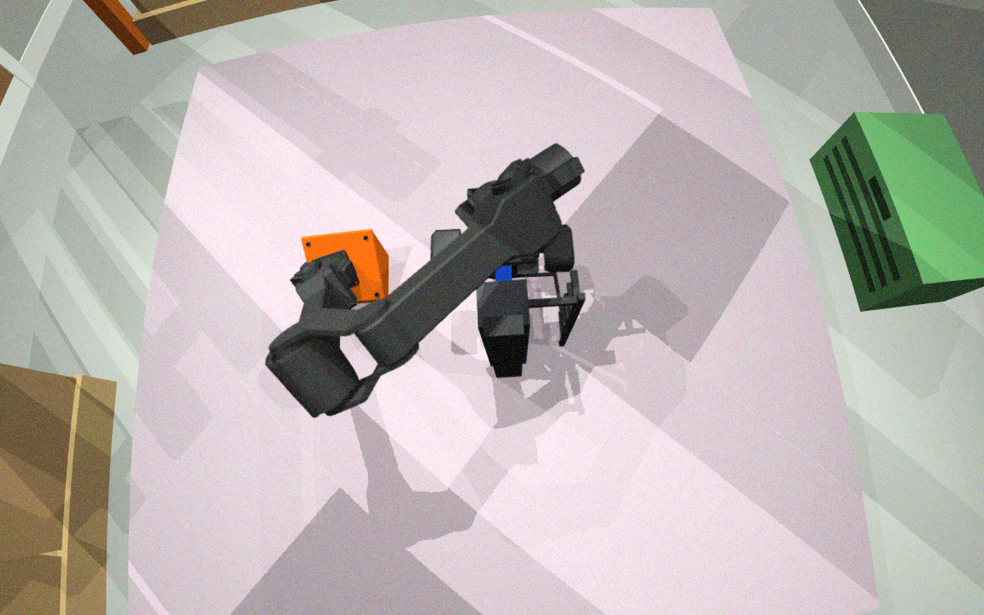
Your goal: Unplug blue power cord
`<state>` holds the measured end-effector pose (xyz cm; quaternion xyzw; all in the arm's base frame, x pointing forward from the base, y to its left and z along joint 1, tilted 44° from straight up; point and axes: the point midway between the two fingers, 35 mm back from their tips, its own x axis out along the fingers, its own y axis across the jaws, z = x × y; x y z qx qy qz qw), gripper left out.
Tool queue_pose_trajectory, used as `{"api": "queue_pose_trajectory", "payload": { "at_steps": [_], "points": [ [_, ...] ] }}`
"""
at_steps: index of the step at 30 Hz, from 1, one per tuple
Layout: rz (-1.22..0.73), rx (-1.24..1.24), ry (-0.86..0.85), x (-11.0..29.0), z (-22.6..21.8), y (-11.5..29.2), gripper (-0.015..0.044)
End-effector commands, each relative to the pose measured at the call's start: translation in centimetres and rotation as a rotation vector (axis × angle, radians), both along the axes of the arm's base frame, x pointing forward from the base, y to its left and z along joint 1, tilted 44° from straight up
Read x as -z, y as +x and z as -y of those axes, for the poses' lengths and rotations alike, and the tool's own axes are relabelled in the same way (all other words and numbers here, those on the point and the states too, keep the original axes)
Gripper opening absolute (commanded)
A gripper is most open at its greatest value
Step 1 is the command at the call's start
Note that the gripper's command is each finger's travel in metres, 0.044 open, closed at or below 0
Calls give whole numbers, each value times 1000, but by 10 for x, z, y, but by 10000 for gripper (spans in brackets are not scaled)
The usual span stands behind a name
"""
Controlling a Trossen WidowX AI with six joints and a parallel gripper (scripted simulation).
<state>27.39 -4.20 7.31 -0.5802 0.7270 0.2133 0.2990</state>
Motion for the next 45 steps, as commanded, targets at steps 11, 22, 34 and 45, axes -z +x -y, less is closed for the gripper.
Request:
{"api": "queue_pose_trajectory", "payload": {
  "at_steps": [11,22,34,45],
  "points": [
    [0,-25,60,19,-28,4,105],
    [0,-25,61,22,-34,6,394],
    [2,-25,64,52,-79,16,440],
    [2,-25,64,52,-79,16,440]
  ]
}}
